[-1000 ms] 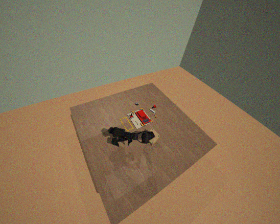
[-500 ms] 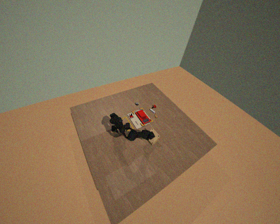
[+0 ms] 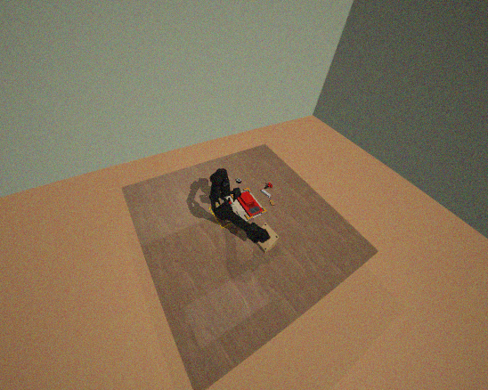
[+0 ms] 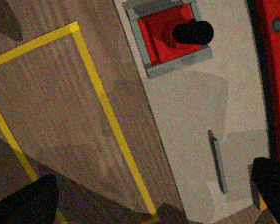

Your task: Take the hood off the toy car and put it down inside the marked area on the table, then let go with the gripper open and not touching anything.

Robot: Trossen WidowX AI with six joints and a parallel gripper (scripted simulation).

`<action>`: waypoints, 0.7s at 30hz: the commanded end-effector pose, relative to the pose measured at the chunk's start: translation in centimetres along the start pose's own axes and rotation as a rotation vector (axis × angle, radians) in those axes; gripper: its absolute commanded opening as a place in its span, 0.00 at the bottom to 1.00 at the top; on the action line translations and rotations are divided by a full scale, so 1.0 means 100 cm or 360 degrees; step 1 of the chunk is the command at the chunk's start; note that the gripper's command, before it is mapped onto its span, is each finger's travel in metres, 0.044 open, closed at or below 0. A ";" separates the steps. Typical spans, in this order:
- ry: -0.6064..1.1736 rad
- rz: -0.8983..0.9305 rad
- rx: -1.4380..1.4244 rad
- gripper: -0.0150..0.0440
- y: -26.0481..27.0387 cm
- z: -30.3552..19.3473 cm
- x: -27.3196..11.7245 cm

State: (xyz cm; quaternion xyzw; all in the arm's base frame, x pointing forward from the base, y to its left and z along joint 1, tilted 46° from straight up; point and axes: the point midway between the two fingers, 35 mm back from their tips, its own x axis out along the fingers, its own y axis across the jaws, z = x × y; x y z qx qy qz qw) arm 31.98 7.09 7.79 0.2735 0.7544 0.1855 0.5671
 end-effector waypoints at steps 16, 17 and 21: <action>-0.0107 0.0140 -0.0447 1.00 -0.163 0.053 -0.007; -0.0107 0.0140 -0.0447 1.00 -0.163 0.053 -0.007; -0.0107 0.0140 -0.0447 1.00 -0.163 0.053 -0.005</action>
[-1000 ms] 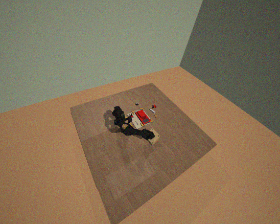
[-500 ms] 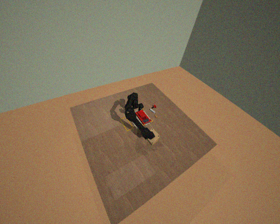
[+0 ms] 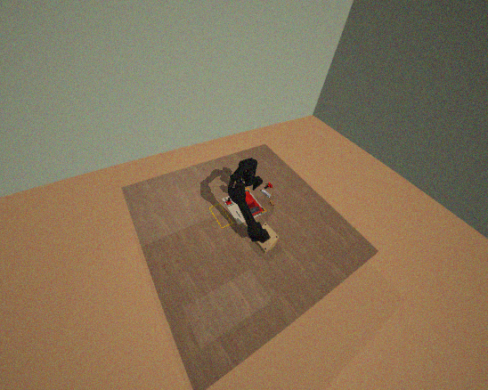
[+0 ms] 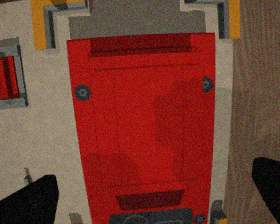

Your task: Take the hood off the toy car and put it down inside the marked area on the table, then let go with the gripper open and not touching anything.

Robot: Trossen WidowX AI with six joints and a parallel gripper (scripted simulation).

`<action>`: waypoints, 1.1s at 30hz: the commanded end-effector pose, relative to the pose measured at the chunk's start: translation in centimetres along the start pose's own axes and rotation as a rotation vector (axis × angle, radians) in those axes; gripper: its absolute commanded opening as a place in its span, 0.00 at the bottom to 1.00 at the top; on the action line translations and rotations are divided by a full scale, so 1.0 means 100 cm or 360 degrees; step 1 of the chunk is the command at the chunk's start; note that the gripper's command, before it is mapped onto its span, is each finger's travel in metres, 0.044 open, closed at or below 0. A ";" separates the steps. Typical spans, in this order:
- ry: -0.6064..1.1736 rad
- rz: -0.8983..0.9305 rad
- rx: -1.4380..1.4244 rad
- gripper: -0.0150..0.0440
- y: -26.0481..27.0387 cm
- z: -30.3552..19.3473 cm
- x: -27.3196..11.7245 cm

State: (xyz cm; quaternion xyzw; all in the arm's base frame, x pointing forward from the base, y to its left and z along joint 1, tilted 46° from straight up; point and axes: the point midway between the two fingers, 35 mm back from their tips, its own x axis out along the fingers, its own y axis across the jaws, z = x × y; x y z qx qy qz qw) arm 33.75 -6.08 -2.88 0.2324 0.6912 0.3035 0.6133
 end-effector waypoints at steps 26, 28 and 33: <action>-0.0008 -0.0003 -0.0011 1.00 -0.002 0.003 0.023; -0.0008 -0.0003 -0.0011 1.00 -0.002 0.003 0.024; -0.0008 -0.0003 -0.0012 1.00 -0.002 0.003 0.029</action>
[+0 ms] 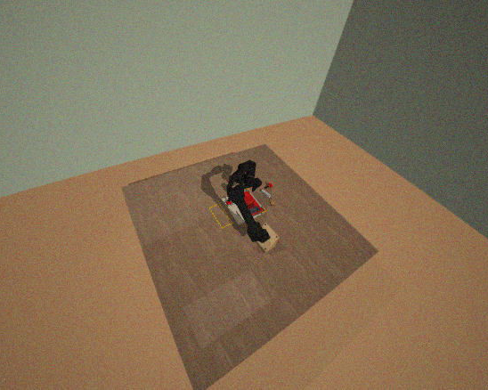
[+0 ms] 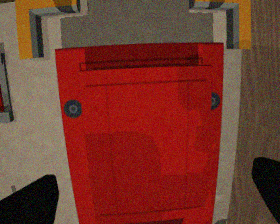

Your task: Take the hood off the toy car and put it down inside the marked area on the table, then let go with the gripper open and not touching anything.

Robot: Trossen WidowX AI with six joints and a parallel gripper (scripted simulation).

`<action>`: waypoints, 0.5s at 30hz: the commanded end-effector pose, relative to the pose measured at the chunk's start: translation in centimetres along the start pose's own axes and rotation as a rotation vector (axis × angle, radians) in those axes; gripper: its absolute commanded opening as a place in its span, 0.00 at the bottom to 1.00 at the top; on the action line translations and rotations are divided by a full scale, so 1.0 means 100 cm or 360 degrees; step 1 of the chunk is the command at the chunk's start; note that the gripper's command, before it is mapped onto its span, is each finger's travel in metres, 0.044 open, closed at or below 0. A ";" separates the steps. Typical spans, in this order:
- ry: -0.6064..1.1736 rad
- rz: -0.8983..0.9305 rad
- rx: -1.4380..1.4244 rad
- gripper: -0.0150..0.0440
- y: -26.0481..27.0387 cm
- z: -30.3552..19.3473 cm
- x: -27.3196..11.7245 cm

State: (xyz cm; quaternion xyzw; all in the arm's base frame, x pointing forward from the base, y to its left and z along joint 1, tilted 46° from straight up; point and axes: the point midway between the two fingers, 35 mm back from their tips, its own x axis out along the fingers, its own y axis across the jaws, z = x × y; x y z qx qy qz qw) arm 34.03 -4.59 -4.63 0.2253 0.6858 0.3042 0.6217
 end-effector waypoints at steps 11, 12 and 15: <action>0.0013 0.0016 0.0015 1.00 0.000 -0.003 0.016; 0.0013 0.0016 0.0015 1.00 0.001 -0.003 0.017; 0.0013 0.0017 0.0015 1.00 0.001 -0.003 0.019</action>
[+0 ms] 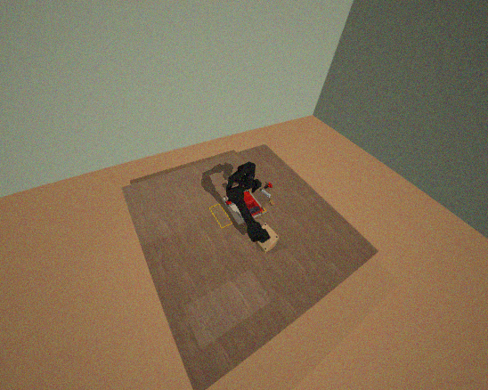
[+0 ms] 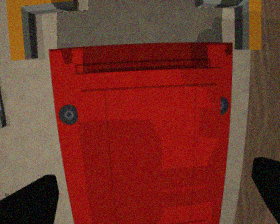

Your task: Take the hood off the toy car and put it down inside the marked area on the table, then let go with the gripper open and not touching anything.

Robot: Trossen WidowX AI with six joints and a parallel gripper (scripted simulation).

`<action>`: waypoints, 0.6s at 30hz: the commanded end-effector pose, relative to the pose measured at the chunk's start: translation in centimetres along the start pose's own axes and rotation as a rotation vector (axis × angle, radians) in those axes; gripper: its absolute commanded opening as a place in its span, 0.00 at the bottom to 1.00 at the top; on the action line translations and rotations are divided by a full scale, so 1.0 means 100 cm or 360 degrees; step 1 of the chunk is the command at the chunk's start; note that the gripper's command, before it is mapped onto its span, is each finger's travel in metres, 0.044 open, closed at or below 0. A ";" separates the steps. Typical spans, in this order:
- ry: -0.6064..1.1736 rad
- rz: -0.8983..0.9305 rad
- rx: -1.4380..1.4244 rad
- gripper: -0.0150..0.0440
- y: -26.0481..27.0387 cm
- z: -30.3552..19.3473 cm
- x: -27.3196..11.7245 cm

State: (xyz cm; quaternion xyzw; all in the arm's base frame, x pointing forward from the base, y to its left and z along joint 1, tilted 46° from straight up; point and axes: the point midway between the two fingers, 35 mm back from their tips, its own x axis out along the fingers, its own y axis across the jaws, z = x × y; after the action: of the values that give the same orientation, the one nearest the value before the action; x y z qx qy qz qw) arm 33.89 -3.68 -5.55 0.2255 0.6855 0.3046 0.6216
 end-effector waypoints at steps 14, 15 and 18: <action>0.0014 0.0017 0.0015 1.00 0.000 -0.003 0.016; 0.0014 0.0017 0.0015 1.00 0.000 -0.003 0.016; 0.0014 0.0017 0.0015 1.00 0.000 -0.003 0.016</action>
State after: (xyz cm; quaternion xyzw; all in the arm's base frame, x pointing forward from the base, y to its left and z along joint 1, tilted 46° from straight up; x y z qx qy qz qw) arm 33.60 -2.77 -6.43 0.2260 0.6865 0.3057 0.6198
